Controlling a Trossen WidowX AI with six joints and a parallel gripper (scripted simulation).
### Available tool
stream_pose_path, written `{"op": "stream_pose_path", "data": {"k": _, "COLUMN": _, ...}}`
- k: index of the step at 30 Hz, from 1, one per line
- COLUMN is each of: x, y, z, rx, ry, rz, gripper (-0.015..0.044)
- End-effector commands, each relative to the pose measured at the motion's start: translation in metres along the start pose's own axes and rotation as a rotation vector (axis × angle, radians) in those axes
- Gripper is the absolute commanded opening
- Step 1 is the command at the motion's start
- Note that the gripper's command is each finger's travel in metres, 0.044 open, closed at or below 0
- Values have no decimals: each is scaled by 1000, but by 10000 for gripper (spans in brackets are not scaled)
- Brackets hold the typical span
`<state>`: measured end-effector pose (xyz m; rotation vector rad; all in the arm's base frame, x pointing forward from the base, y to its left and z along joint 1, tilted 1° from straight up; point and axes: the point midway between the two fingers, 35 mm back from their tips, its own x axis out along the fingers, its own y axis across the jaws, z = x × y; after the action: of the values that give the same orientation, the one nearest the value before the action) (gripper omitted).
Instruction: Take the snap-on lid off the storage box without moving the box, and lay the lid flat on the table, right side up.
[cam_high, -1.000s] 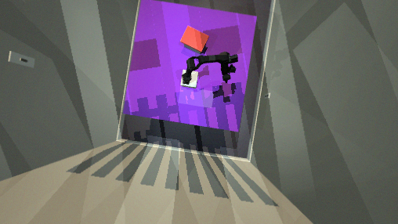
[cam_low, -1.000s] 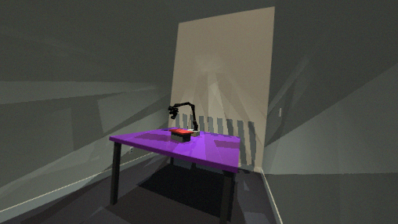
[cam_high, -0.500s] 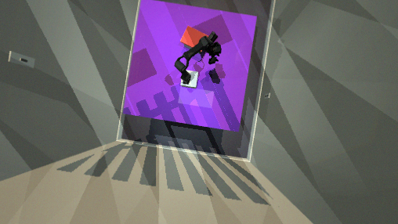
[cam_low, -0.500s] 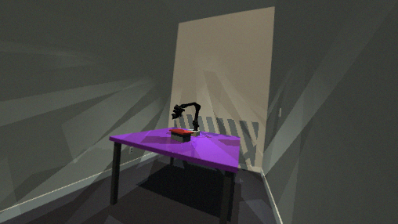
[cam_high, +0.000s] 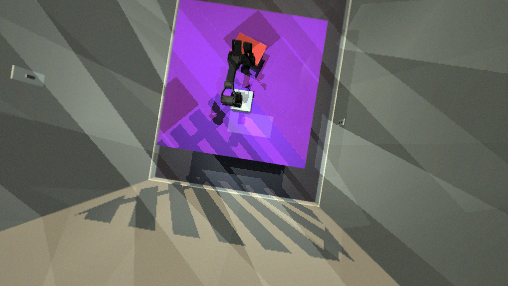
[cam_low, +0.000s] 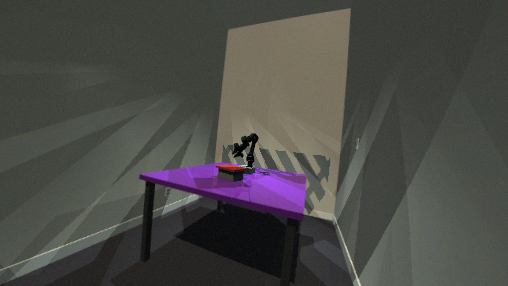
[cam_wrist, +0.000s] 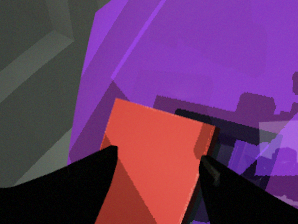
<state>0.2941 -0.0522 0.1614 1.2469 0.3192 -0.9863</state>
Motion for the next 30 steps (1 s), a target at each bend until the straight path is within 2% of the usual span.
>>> {"op": "stream_pose_path", "data": {"k": 1, "x": -18, "y": -5, "z": -34, "rx": 105, "ry": 119, "rz": 78, "gripper": 235}}
{"op": "stream_pose_path", "data": {"k": 6, "x": -40, "y": -16, "z": -74, "rx": 227, "ry": 281, "rz": 132, "gripper": 235}}
{"op": "stream_pose_path", "data": {"k": 17, "x": -41, "y": -16, "z": -75, "rx": 232, "ry": 289, "rz": 133, "gripper": 235}}
{"op": "stream_pose_path", "data": {"k": 23, "x": -6, "y": -49, "z": -94, "rx": 232, "ry": 289, "rz": 133, "gripper": 235}}
{"op": "stream_pose_path", "data": {"k": 30, "x": -2, "y": -50, "z": -95, "rx": 232, "ry": 289, "rz": 133, "gripper": 235}}
